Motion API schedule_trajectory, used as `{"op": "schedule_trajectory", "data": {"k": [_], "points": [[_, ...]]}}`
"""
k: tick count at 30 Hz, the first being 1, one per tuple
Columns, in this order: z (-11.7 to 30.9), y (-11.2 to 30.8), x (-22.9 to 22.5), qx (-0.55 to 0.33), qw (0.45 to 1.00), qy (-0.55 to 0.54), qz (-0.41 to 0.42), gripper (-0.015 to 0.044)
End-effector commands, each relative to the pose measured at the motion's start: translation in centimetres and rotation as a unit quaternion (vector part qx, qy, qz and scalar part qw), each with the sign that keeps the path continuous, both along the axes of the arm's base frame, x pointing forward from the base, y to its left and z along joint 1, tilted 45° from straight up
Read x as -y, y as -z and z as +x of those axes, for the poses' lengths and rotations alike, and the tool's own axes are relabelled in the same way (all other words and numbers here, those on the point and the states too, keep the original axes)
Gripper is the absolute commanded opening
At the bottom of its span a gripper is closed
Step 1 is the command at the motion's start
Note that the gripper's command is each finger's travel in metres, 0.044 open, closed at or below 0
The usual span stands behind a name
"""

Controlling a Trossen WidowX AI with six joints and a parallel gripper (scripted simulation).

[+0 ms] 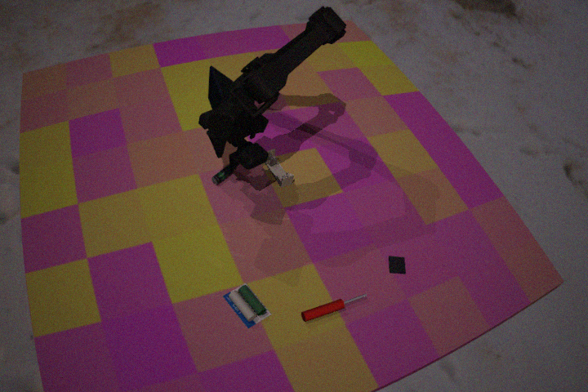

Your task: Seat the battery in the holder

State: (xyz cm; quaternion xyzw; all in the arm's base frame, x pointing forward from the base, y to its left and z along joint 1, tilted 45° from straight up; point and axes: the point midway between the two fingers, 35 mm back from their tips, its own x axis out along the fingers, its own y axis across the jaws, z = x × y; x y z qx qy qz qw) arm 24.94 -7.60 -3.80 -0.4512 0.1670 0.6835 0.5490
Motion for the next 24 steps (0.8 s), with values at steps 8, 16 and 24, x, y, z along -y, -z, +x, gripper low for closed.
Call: {"op": "schedule_trajectory", "data": {"k": [8,16,24], "points": [[-1.0,0.7,0.1,0.033,0.996,-0.053,0.063,0.0228],[-0.9,1.5,-0.7,0.033,0.996,-0.053,0.063,0.0228],[-0.9,2.5,-1.6,0.033,0.996,-0.053,0.063,0.0228]]}}
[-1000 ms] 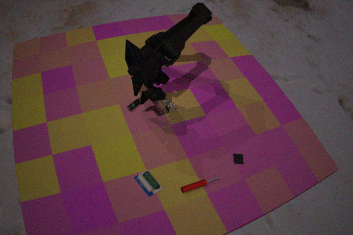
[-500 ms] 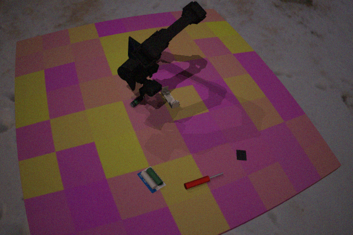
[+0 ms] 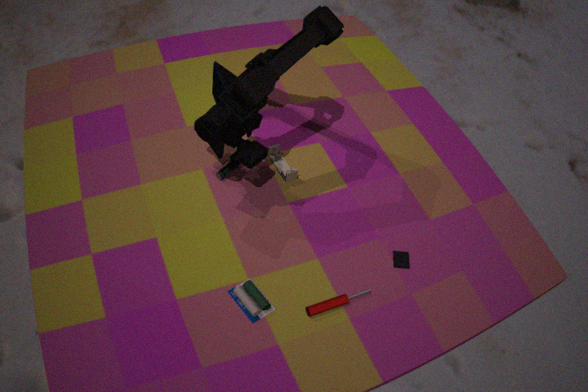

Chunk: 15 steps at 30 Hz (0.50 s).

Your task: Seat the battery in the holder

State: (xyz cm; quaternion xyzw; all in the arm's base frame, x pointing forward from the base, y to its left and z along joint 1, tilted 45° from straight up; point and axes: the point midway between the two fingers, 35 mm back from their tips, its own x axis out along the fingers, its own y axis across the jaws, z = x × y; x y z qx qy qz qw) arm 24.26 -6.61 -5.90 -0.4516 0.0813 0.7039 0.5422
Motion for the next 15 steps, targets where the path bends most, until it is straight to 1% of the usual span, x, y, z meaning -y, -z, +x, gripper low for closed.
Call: {"op": "schedule_trajectory", "data": {"k": [1,15], "points": [[-0.2,0.5,-0.7,-0.004,1.000,0.001,0.004,0.0228],[-0.3,2.1,-2.4,-0.004,1.000,0.001,0.005,0.0228]]}}
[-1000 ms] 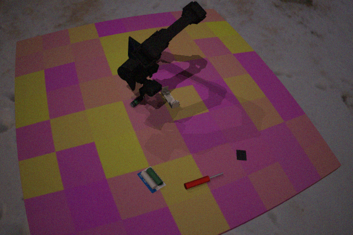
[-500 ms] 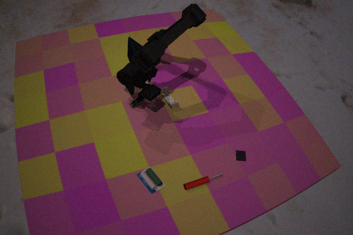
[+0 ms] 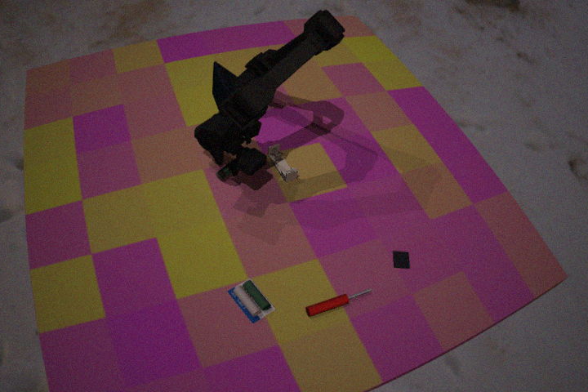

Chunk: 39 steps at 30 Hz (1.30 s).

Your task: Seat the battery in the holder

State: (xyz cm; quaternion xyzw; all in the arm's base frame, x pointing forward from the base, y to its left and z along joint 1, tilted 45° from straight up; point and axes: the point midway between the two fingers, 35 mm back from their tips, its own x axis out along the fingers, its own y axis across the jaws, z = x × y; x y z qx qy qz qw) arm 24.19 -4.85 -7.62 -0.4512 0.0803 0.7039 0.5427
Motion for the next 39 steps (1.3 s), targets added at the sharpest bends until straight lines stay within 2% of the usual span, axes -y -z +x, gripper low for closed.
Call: {"op": "schedule_trajectory", "data": {"k": [1,2,7,12,16,22,26,39], "points": [[-0.3,0.4,-0.7,-0.005,1.000,0.001,0.004,0.0228],[-0.3,0.4,-0.7,-0.005,1.000,0.001,0.004,0.0228],[-0.3,0.4,-0.7,-0.005,1.000,0.001,0.004,0.0096],[-0.3,0.4,-0.7,-0.005,1.000,0.001,0.004,0.0065],[-0.2,0.3,-0.6,-0.005,1.000,0.001,0.004,0.0065],[-0.2,-3.0,2.8,-0.005,1.000,0.001,0.003,0.0065],[-0.2,-3.2,2.9,-0.007,1.000,0.004,0.003,0.0065],[0.8,-6.4,1.0,-0.188,0.963,0.193,-0.001,0.0065]]}}
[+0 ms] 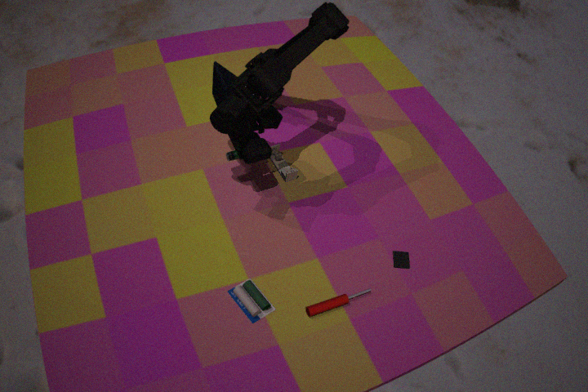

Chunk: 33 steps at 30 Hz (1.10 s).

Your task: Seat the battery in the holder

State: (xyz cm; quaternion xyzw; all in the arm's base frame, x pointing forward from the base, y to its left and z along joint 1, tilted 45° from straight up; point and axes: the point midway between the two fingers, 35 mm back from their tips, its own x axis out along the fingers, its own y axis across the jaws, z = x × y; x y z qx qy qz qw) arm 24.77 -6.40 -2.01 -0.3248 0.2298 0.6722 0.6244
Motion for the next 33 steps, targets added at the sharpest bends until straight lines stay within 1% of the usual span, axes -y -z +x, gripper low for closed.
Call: {"op": "schedule_trajectory", "data": {"k": [1,9,17,25,33], "points": [[0.3,-1.0,-0.7,-0.055,0.997,0.057,0.001,0.0065],[0.7,-3.0,-2.0,-0.173,0.968,0.180,-0.001,0.0065],[0.8,-5.0,-3.5,-0.284,0.912,0.297,-0.003,0.0065],[0.8,-6.9,-4.9,-0.383,0.832,0.401,-0.005,0.0065],[0.6,-8.8,-6.4,-0.470,0.731,0.495,-0.007,0.0065]]}}
